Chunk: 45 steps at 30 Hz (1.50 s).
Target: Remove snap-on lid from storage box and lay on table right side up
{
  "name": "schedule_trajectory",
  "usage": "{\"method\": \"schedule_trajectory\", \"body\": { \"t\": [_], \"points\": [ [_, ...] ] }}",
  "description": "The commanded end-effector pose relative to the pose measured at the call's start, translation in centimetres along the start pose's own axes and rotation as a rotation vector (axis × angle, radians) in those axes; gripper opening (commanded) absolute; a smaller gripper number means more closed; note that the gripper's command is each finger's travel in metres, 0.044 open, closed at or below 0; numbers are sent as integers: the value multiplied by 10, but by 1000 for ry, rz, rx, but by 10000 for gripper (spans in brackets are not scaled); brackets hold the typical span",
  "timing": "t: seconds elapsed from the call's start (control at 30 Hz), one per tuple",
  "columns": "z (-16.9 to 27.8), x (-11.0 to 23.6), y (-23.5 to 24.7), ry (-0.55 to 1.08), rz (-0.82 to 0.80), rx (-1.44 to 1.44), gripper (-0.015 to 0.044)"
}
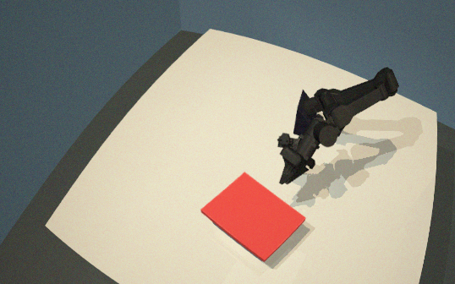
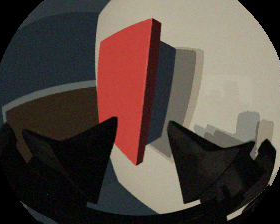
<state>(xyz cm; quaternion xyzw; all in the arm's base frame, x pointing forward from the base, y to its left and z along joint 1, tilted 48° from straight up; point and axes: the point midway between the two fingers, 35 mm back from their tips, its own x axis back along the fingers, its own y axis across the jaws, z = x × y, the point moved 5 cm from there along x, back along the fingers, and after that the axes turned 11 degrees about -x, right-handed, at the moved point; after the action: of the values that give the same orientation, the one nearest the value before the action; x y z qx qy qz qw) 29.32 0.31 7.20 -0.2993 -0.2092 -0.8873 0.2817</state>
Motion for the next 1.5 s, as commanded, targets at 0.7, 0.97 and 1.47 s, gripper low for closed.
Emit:
{"method": "schedule_trajectory", "body": {
  "t": [0.7,0.97,1.47],
  "points": [
    [1,-40,1,1,-5,-3,235],
    [0,-53,0,2,-5,-3,235],
    [0,-58,-1,3,-5,-4,182]
  ]
}}
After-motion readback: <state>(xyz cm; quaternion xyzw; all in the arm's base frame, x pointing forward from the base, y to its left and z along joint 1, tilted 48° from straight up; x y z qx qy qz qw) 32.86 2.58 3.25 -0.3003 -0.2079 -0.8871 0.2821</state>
